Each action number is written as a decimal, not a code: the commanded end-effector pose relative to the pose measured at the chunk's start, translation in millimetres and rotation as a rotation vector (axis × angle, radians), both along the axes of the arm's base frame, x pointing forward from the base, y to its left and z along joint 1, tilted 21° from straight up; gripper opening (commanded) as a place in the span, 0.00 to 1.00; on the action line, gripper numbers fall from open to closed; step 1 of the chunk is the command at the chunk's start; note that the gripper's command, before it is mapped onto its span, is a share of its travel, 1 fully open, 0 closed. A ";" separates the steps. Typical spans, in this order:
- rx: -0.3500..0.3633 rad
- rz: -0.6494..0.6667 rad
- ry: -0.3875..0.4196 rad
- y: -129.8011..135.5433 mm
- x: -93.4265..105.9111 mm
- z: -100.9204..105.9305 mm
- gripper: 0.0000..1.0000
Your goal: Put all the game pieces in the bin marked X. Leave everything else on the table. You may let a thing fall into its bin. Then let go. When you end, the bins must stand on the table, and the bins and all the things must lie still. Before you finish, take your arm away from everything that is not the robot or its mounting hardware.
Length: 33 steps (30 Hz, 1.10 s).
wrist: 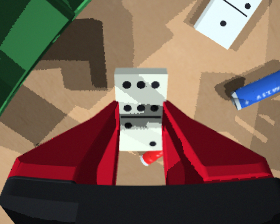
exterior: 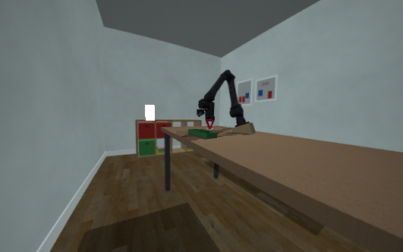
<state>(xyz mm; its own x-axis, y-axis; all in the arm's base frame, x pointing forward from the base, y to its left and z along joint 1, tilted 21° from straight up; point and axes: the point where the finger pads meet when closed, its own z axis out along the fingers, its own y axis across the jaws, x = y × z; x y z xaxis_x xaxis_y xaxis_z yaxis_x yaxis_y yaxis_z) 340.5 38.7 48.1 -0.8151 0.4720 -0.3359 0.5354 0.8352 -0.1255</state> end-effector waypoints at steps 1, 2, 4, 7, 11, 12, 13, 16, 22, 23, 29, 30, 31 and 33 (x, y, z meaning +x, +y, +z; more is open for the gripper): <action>0.013 -0.001 -0.051 14.2 13.5 30.2 0.20; 0.013 -0.001 -0.051 15.1 12.7 33.6 0.20; 0.014 -0.001 -0.052 17.1 11.1 40.2 0.20; 0.012 -0.001 -0.046 18.4 9.9 41.9 0.20; -0.008 0.000 0.017 12.6 -9.0 18.9 0.20; -0.008 0.000 0.017 12.6 -9.0 18.9 0.20; -0.008 0.000 0.017 12.6 -9.0 18.9 0.20; 0.006 -0.003 -0.022 12.2 2.5 30.2 0.20; -0.002 0.000 -0.001 13.5 -7.9 24.8 0.20; -0.002 0.000 -0.001 13.5 -8.3 24.6 0.20; -0.003 -0.001 0.001 13.1 -10.0 23.7 0.20; -0.003 -0.001 0.001 13.1 -10.0 23.7 0.20; 0.000 -0.001 -0.008 14.5 -6.2 26.9 0.20; 0.001 -0.001 -0.008 14.7 -6.1 27.2 0.20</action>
